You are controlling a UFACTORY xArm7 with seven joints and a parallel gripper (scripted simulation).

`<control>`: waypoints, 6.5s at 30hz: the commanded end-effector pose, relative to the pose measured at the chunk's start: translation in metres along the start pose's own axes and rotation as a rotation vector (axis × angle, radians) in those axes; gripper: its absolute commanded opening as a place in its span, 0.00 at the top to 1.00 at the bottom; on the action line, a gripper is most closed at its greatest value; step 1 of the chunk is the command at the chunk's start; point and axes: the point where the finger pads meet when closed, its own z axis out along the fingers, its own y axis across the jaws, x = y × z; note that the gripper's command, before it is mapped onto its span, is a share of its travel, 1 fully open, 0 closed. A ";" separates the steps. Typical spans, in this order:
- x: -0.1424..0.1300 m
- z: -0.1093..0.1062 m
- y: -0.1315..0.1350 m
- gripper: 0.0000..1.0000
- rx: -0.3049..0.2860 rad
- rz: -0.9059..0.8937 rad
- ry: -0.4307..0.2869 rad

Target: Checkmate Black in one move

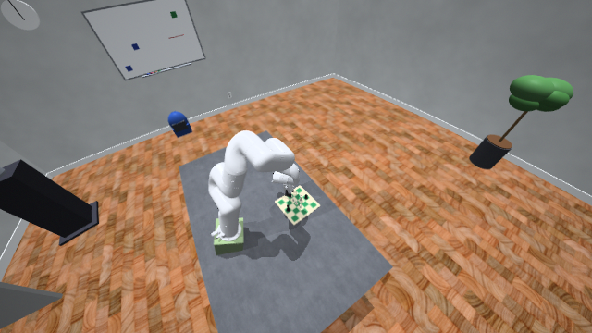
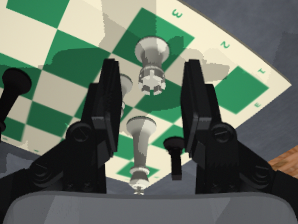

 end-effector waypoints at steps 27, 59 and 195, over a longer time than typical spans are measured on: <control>-0.001 0.019 0.002 0.63 -0.004 0.000 -0.002; -0.001 0.019 0.002 1.00 -0.004 0.000 -0.002; 0.044 0.015 -0.063 1.00 -0.003 -0.232 -0.003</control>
